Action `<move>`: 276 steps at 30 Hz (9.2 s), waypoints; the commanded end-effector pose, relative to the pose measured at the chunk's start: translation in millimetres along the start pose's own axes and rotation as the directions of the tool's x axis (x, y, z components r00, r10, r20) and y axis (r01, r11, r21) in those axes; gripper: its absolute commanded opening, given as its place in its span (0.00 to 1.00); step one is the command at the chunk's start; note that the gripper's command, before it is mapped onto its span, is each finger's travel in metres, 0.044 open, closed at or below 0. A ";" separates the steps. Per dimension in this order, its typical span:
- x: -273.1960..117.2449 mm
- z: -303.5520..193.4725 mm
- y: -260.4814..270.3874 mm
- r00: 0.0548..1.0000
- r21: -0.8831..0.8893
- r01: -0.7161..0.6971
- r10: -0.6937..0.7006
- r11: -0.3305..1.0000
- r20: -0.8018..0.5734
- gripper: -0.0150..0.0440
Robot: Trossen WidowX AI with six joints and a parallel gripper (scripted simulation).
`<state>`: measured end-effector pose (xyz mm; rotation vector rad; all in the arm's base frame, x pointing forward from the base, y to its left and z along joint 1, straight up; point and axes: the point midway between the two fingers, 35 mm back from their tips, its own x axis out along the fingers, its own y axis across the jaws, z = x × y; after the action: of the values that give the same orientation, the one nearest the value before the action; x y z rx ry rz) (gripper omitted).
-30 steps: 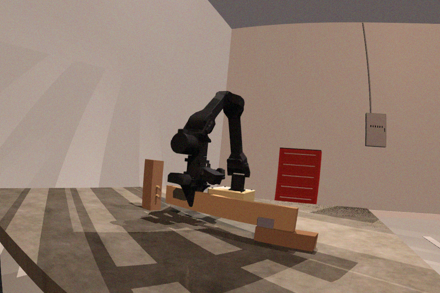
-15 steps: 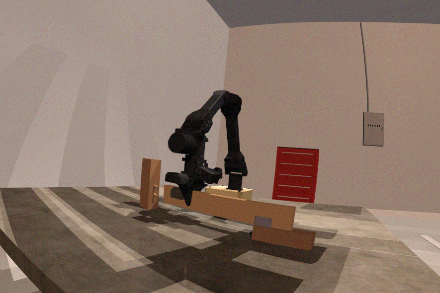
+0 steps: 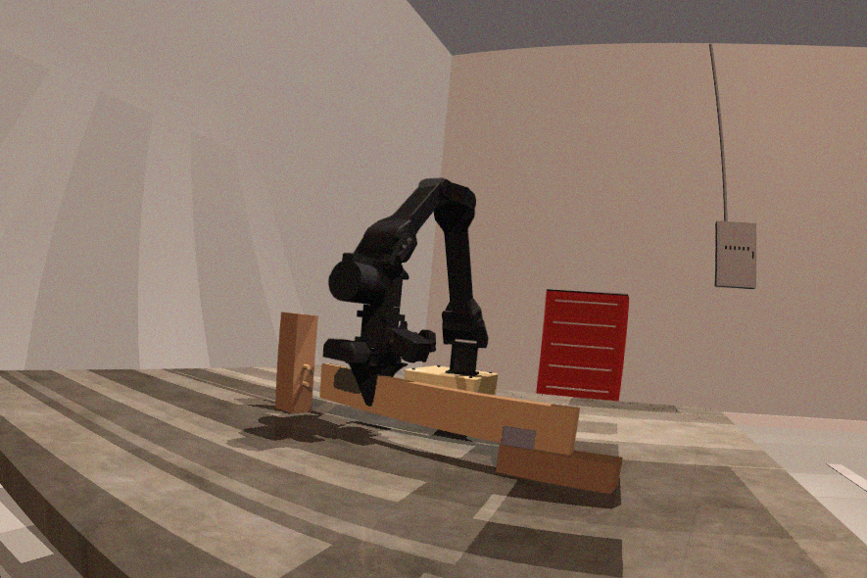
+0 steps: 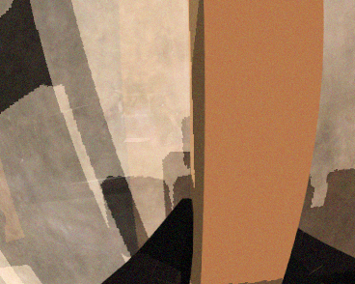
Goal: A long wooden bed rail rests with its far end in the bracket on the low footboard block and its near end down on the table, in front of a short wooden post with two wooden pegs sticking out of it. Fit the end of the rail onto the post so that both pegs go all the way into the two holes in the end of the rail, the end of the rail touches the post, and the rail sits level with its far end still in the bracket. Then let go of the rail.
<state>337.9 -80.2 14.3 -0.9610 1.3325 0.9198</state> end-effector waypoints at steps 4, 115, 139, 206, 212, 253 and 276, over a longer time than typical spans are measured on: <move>-2.6 -2.2 -0.9 1.000 -0.004 0.004 -0.004 1.000 0.002 0.25; -0.7 -36.0 -1.5 1.000 -0.004 0.004 -0.004 1.000 -0.001 0.25; -2.9 -43.4 -1.8 1.000 -0.004 0.004 -0.004 1.000 -0.002 0.25; -2.0 -42.2 -0.5 1.000 -0.004 0.004 -0.004 1.000 -0.002 0.25; -1.6 -44.0 -0.4 1.000 -0.004 0.004 -0.004 1.000 -0.002 0.25; -0.7 -41.6 -1.4 1.000 -0.004 0.004 -0.004 1.000 -0.002 0.25; -2.1 -41.1 -1.3 1.000 -0.004 0.004 -0.004 1.000 -0.002 0.25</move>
<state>323.8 -120.6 14.5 -0.9689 1.3317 0.9216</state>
